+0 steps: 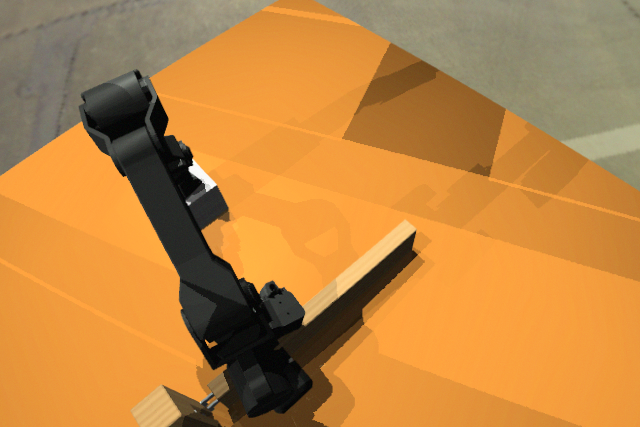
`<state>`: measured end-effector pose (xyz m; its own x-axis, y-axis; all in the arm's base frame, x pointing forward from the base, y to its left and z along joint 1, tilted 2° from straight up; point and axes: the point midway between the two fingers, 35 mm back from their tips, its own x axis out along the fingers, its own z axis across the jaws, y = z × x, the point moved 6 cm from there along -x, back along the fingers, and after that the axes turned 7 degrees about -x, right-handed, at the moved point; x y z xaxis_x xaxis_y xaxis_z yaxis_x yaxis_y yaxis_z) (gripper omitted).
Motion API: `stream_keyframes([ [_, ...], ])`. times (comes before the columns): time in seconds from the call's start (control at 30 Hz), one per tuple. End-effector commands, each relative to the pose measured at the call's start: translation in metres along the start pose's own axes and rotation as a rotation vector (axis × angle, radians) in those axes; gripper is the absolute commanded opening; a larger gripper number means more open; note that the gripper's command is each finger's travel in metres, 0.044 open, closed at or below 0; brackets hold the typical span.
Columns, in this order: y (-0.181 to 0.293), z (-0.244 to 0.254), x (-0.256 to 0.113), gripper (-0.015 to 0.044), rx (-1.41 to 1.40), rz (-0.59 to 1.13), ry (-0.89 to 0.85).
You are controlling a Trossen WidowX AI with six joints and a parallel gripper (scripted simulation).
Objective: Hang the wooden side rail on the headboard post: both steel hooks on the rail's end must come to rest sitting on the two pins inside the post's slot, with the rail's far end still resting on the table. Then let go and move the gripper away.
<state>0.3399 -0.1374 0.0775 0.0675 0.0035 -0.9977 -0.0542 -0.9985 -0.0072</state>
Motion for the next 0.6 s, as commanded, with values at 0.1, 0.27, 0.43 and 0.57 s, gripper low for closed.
stream_keyframes([
  [0.1,0.0022,-0.0018,-0.0016,0.0,-0.004,0.007,0.004],
  [0.27,0.0027,-0.0022,-0.0021,0.0,-0.004,0.007,0.004],
  [0.43,0.0033,-0.0027,-0.0027,0.0,-0.004,0.007,0.004],
  [0.57,0.0039,-0.0031,-0.0032,0.0,-0.004,0.007,0.004],
])
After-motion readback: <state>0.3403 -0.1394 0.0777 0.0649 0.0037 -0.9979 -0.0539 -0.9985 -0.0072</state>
